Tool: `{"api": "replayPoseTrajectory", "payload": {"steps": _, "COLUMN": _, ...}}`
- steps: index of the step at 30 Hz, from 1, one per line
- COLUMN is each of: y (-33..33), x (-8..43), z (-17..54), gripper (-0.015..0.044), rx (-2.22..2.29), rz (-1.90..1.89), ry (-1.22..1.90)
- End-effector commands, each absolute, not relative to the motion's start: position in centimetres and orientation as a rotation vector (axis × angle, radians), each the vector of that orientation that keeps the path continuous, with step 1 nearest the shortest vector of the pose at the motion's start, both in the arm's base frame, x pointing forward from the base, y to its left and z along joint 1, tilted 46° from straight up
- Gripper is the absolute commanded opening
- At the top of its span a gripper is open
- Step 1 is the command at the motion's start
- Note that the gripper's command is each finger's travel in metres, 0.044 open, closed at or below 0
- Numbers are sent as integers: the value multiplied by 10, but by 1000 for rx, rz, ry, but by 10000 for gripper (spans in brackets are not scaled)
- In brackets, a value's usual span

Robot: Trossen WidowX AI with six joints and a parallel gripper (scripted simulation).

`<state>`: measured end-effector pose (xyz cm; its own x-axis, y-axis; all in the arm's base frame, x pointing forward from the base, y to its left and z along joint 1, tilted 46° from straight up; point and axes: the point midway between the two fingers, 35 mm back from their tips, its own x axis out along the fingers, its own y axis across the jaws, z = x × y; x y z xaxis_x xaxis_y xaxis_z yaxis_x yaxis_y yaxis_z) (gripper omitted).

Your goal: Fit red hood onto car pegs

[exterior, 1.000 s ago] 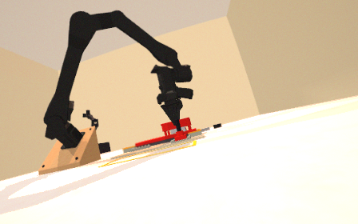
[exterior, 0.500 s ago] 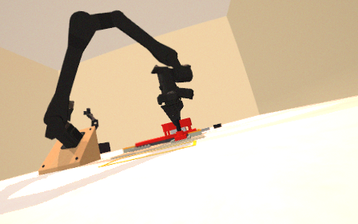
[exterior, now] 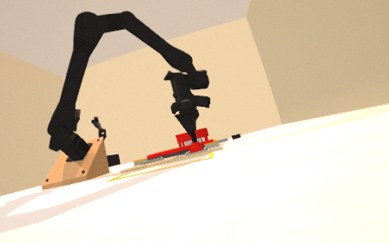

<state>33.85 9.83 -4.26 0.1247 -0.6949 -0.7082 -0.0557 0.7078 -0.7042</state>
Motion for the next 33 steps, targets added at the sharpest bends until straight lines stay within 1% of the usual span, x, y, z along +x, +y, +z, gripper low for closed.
{"api": "replayPoseTrajectory", "payload": {"steps": 1, "y": 93, "x": 340, "z": -47, "gripper": 0, "rx": -677, "rz": -528, "ry": 1389}}
{"api": "replayPoseTrajectory", "payload": {"steps": 23, "y": 89, "x": 342, "z": -50, "gripper": 0, "rx": -670, "rz": -527, "ry": 1389}}
{"api": "replayPoseTrajectory", "payload": {"steps": 33, "y": 89, "x": 342, "z": -50, "gripper": 262, "rx": -672, "rz": -528, "ry": 1390}}
